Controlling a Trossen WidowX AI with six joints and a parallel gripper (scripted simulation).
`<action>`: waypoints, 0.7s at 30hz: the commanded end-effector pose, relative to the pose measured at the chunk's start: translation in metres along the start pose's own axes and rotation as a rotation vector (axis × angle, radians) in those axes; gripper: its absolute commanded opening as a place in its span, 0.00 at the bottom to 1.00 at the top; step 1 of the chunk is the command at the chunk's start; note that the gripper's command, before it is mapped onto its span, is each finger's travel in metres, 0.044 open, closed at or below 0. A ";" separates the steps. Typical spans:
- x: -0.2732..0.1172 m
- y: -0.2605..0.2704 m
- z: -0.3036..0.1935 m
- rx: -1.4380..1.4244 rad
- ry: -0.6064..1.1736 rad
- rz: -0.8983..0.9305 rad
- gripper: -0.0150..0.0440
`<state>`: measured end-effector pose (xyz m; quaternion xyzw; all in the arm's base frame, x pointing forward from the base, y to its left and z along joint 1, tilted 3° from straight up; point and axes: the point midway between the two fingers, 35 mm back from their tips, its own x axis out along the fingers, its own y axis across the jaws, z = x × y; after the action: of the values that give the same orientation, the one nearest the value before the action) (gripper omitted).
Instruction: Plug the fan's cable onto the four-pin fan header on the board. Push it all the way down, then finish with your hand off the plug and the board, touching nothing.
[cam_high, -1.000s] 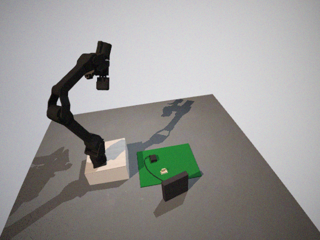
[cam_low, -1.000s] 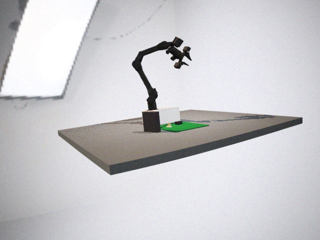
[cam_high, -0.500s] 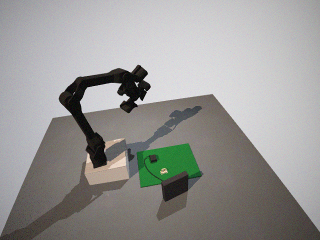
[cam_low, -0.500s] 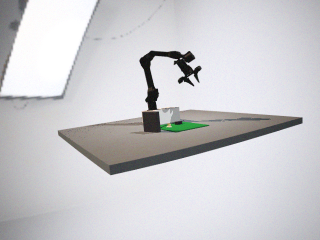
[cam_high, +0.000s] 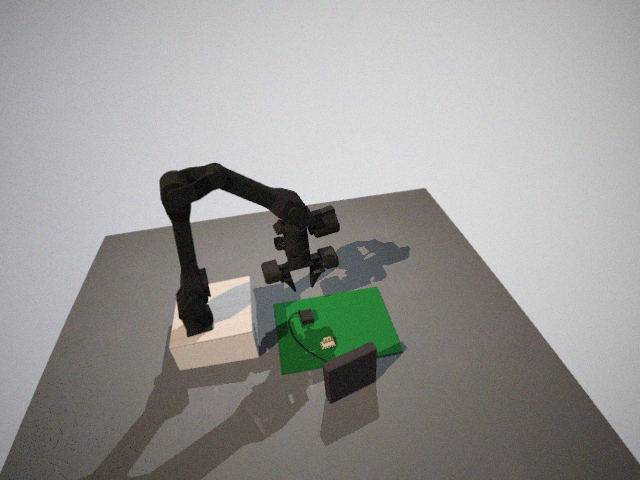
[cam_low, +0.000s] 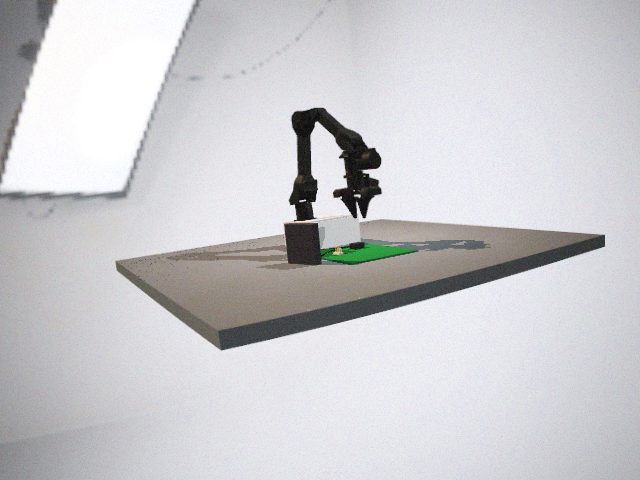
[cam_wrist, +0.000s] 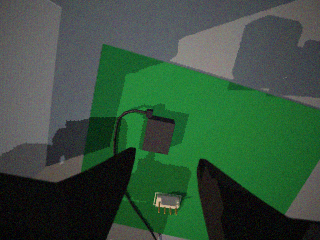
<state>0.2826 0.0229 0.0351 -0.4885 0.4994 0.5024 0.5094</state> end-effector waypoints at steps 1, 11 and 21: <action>0.008 0.004 -0.011 0.034 0.029 0.023 0.61; 0.057 0.006 -0.012 0.034 0.029 0.023 0.61; 0.067 0.005 -0.012 0.034 0.029 0.023 0.61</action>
<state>0.2799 0.0137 -0.0246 -0.4834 0.5149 0.4932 0.5080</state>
